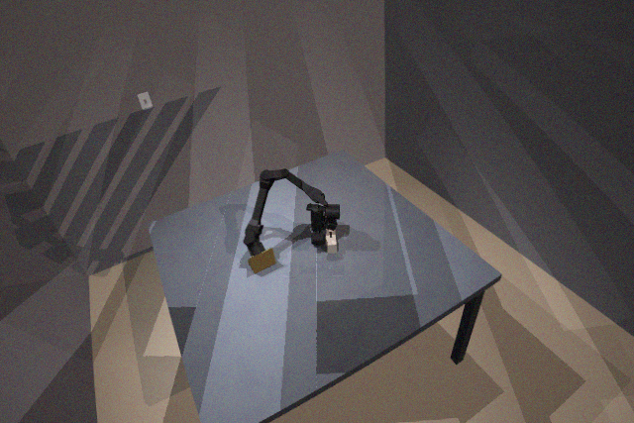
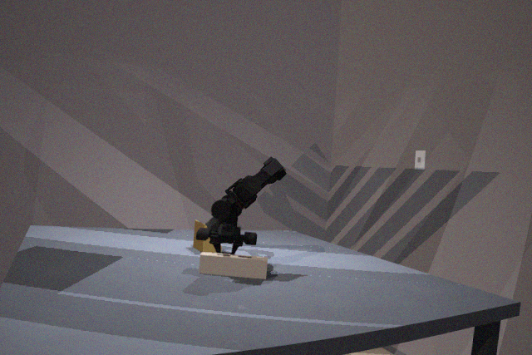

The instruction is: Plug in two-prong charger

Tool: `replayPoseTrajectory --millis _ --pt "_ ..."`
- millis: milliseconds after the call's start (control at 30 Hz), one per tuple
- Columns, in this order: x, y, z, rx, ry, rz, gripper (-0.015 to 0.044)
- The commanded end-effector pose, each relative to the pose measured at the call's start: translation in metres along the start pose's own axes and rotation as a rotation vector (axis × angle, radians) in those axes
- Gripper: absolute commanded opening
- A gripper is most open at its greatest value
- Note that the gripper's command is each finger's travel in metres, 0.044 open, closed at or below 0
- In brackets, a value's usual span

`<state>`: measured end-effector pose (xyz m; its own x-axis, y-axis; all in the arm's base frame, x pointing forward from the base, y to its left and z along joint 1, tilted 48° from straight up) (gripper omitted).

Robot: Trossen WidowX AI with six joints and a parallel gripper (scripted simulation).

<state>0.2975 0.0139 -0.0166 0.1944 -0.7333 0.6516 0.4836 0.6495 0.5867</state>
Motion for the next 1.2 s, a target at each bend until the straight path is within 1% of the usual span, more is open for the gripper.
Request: replayPoseTrajectory --millis 0,1167 --pt "0.0007 0.0013 -0.0018 -0.003 -0.001 -0.004 0.0000" --pt "0.0018 0.0030 -0.0098 -0.003 -0.002 -0.004 0.0000"
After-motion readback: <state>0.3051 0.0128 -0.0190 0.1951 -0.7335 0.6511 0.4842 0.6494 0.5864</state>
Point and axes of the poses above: the point midway between the two fingers, 35 mm back from their tips, its own x axis back along the fingers, its own y axis across the jaws, z = x × y, the point moved 3 cm from there along x, back along the fingers, and after that the axes turned 9 degrees about -x, right-handed, at the moved point
